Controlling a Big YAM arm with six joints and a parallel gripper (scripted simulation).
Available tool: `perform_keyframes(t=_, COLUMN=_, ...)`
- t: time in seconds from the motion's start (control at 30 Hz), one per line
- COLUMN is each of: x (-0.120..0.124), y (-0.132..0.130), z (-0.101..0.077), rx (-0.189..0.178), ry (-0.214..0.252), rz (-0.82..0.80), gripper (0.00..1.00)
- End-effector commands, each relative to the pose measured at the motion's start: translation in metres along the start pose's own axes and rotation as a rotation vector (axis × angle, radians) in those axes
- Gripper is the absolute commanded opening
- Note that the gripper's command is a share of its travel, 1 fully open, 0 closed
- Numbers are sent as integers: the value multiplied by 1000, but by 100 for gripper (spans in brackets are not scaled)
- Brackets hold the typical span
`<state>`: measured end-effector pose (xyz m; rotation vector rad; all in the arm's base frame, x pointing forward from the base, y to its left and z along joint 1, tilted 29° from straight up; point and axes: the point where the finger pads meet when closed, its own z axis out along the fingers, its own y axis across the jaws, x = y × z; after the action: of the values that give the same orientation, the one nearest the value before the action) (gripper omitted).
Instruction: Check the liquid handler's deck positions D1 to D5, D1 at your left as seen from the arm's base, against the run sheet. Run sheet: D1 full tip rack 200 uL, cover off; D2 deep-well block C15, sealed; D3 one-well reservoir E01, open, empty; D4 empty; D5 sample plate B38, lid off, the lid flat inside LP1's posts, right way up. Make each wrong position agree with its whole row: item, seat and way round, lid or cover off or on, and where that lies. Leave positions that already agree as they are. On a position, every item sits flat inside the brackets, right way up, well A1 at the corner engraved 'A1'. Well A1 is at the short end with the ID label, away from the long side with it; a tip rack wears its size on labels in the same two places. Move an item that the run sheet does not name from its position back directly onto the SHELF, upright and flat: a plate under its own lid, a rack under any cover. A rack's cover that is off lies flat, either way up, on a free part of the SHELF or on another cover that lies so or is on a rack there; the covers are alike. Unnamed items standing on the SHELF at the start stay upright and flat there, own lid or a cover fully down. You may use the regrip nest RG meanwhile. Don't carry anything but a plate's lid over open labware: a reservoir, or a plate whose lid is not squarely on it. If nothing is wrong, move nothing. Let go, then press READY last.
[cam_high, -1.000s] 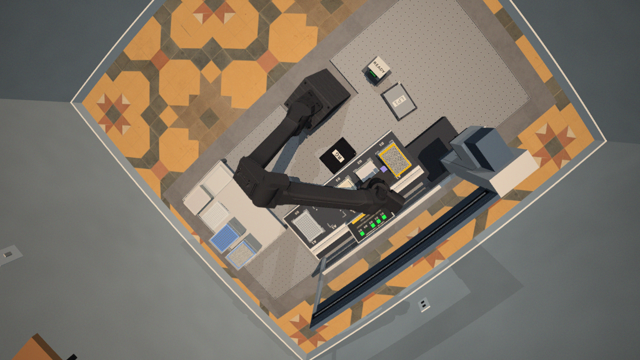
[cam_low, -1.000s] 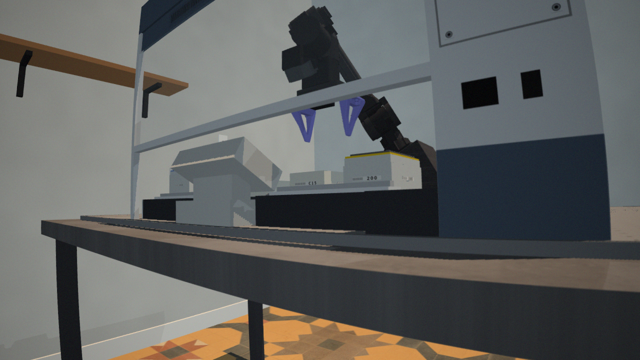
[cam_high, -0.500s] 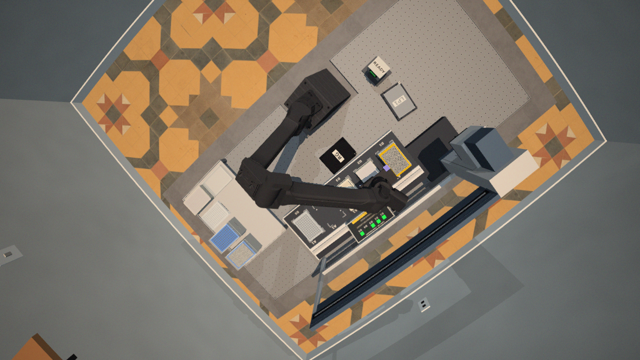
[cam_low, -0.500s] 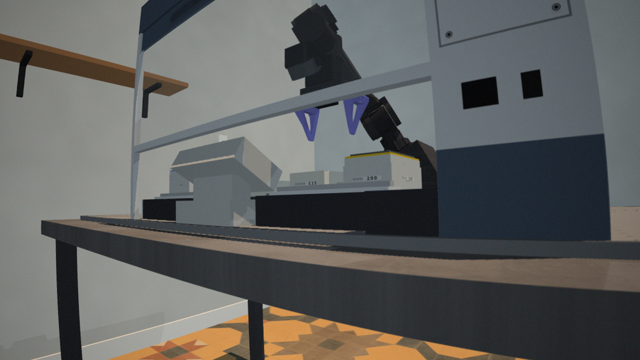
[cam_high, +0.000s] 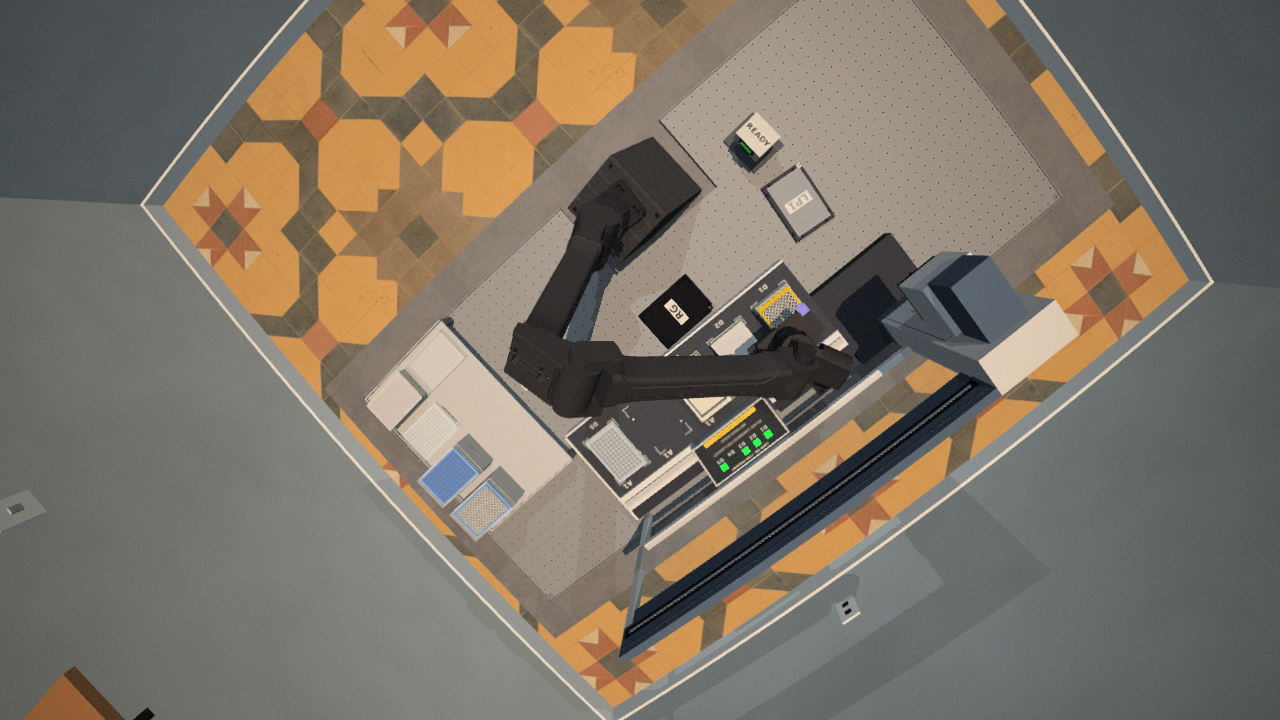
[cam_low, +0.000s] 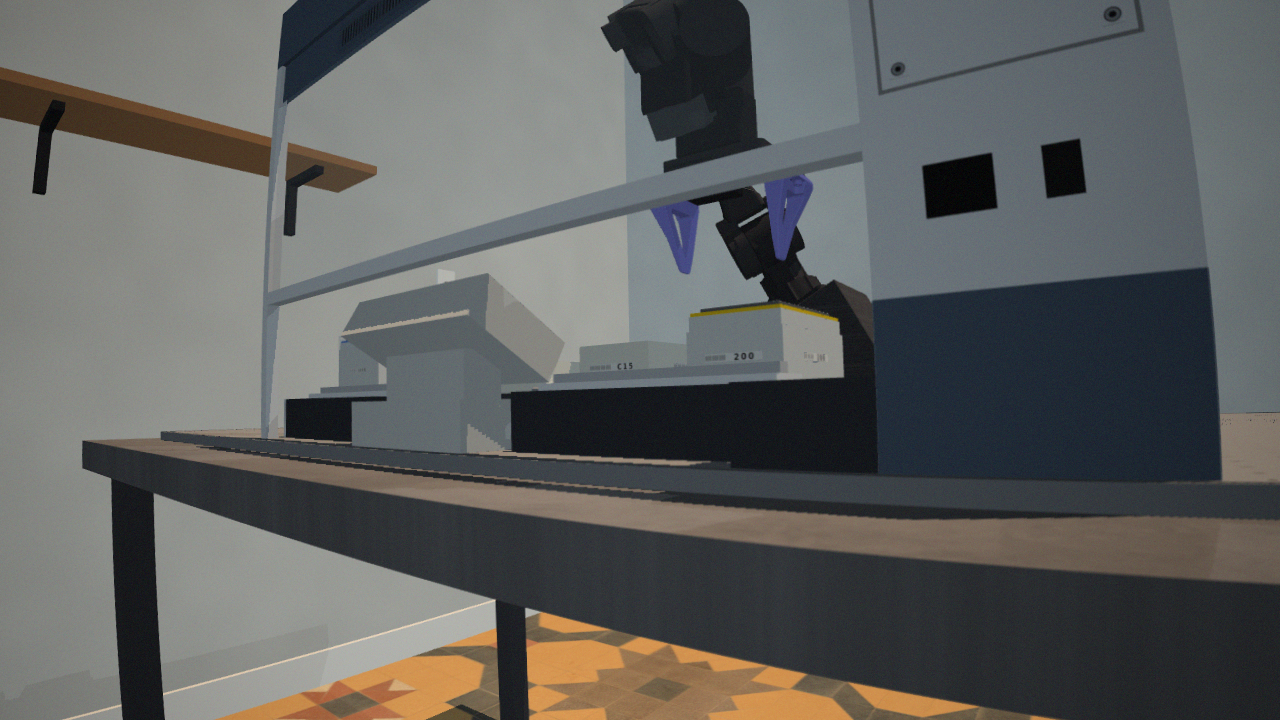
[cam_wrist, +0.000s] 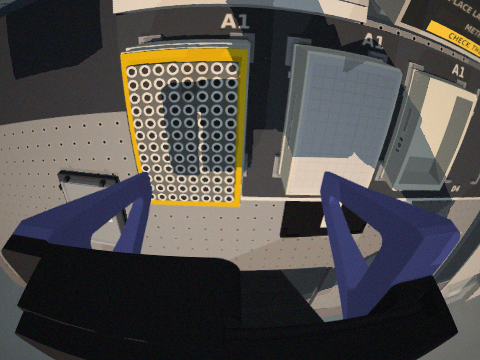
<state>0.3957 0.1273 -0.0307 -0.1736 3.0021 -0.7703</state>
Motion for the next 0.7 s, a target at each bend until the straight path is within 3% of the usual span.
perform_keyframes(t=0.0, x=-20, y=19, z=-17, rx=-20, ry=-40, rz=39, gripper=100)
perform_keyframes(t=0.2, x=-20, y=49, z=-18, rx=-21, ry=-38, rz=38, gripper=100)
perform_keyframes(t=0.23, x=-6, y=46, z=-8, rx=-7, ry=-16, rz=26, gripper=100)
perform_keyframes(t=0.27, x=-16, y=39, z=-15, rx=-19, ry=-37, rz=44, gripper=100)
perform_keyframes(t=0.67, x=-16, y=39, z=-14, rx=-19, ry=-37, rz=44, gripper=100)
